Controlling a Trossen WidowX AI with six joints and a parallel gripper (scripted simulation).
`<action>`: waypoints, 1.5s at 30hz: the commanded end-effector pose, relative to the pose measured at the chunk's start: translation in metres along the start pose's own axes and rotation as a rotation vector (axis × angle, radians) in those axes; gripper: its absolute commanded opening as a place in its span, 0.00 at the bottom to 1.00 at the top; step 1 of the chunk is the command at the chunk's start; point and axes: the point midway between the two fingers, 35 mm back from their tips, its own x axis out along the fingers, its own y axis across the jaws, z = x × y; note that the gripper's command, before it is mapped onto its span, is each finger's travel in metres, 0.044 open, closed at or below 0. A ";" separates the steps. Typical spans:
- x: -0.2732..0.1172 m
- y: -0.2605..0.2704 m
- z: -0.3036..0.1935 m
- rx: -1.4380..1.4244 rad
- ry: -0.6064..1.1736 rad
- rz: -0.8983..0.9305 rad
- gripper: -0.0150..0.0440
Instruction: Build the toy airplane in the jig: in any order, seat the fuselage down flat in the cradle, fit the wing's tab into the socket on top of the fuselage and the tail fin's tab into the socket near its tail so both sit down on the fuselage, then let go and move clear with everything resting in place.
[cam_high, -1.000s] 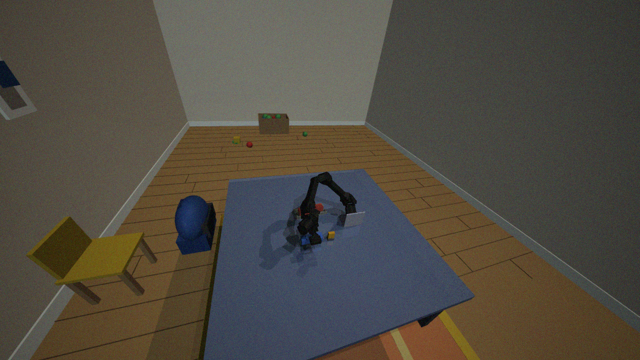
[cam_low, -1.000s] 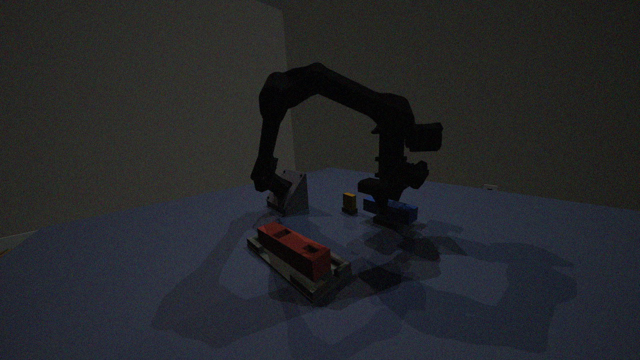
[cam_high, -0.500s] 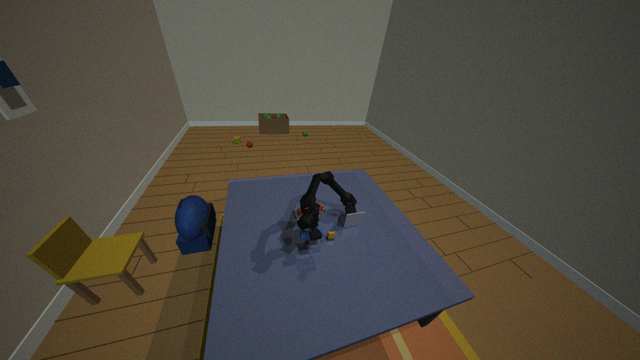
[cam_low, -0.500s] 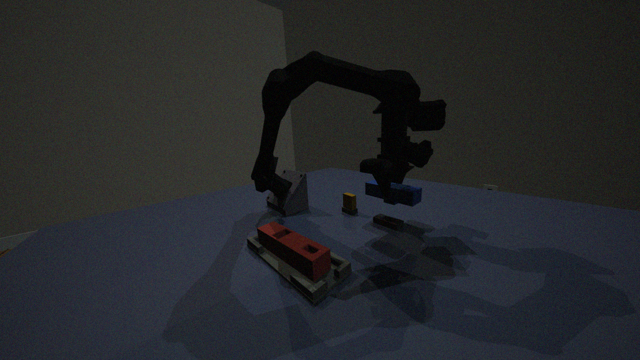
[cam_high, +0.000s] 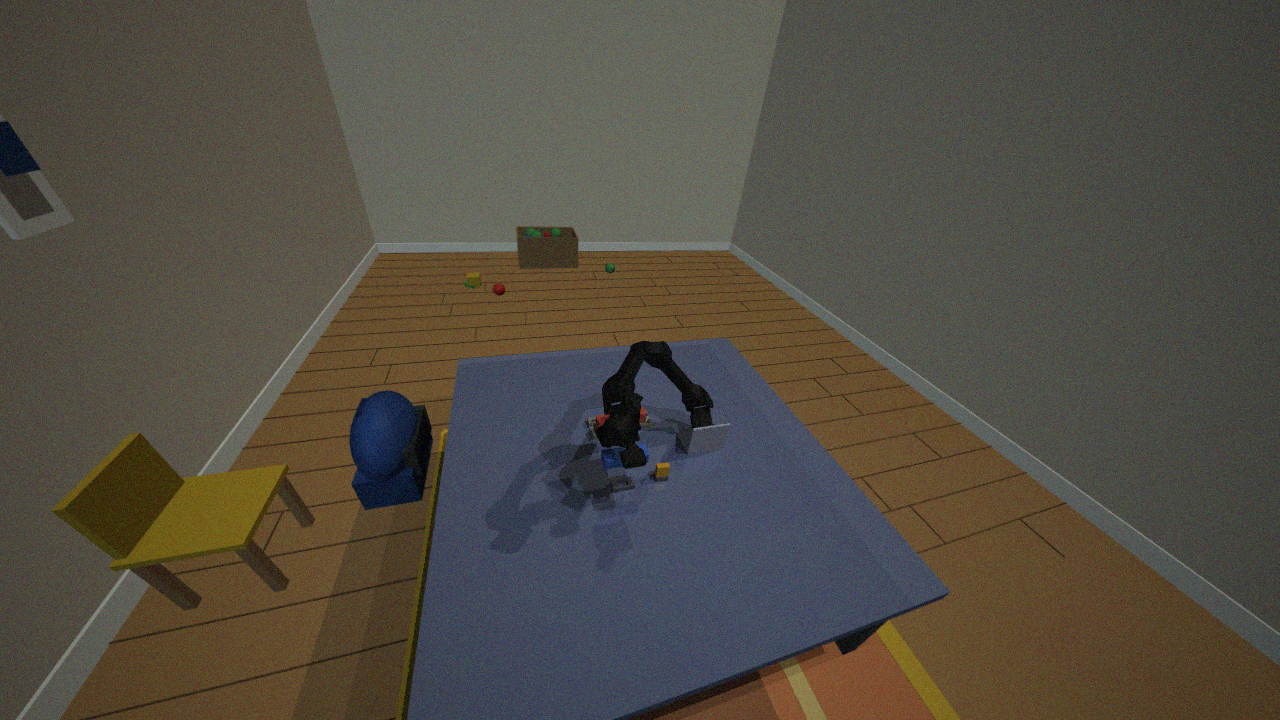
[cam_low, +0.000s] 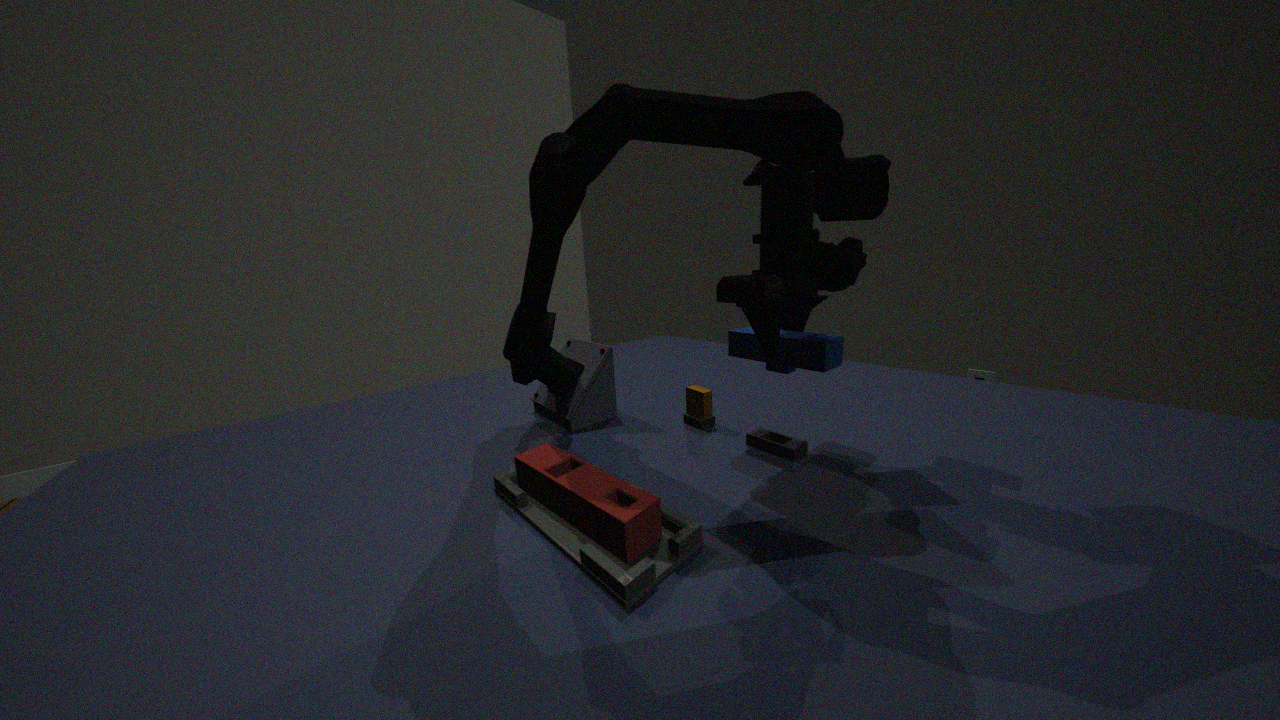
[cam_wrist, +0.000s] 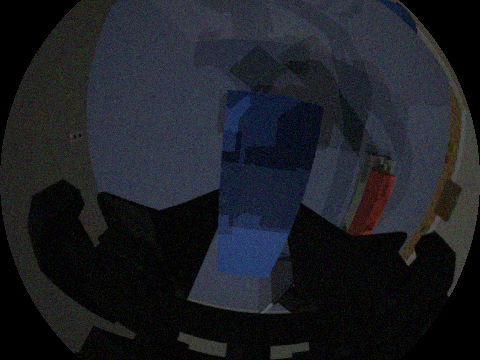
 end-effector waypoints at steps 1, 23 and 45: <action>-0.012 0.000 -0.001 0.005 -0.002 0.003 0.25; -0.021 -0.056 0.002 0.250 -0.002 0.012 0.25; -0.014 -0.128 -0.005 0.586 0.001 0.018 0.25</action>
